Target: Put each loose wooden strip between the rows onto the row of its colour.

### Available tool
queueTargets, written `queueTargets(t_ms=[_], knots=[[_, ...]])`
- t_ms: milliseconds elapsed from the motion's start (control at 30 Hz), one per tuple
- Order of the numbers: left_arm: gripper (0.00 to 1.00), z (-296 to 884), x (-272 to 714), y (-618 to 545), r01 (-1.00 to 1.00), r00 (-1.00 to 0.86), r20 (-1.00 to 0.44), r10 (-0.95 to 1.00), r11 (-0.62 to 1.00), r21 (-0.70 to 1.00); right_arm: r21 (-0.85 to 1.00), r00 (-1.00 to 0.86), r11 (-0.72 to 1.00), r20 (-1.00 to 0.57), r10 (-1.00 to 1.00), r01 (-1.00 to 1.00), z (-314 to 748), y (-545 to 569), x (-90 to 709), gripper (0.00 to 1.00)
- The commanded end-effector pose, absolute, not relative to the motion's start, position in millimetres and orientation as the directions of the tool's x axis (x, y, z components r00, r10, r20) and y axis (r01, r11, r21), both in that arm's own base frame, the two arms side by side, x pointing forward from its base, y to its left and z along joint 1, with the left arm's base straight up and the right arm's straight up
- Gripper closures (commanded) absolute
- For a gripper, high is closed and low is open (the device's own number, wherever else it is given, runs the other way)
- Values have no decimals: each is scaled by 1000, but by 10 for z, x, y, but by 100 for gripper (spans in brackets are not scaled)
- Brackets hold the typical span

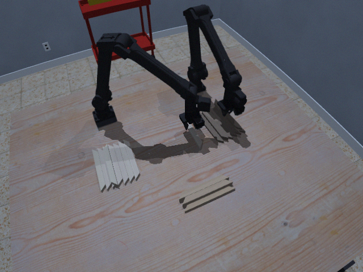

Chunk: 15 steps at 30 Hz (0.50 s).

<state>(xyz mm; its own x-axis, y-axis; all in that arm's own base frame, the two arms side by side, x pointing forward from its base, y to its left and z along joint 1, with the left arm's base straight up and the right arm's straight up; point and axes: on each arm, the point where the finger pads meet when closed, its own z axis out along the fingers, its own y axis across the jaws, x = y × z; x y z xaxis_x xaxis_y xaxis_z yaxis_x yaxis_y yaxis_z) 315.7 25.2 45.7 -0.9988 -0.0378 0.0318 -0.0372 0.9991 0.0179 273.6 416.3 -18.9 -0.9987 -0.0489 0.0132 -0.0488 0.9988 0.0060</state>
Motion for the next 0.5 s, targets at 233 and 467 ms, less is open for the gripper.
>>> queueTargets(t_ms=[233, 467], knots=[[78, 357, 3182, 292, -31, -999, 20, -31, 999, 8, 10, -1000, 1000, -8, 0, 0, -238, 4252, 2908, 52], [78, 236, 3238, 315, -31, -999, 10, -31, 999, 10, 16, -1000, 1000, -13, 11, 11, -254, 4308, 3040, 50]])
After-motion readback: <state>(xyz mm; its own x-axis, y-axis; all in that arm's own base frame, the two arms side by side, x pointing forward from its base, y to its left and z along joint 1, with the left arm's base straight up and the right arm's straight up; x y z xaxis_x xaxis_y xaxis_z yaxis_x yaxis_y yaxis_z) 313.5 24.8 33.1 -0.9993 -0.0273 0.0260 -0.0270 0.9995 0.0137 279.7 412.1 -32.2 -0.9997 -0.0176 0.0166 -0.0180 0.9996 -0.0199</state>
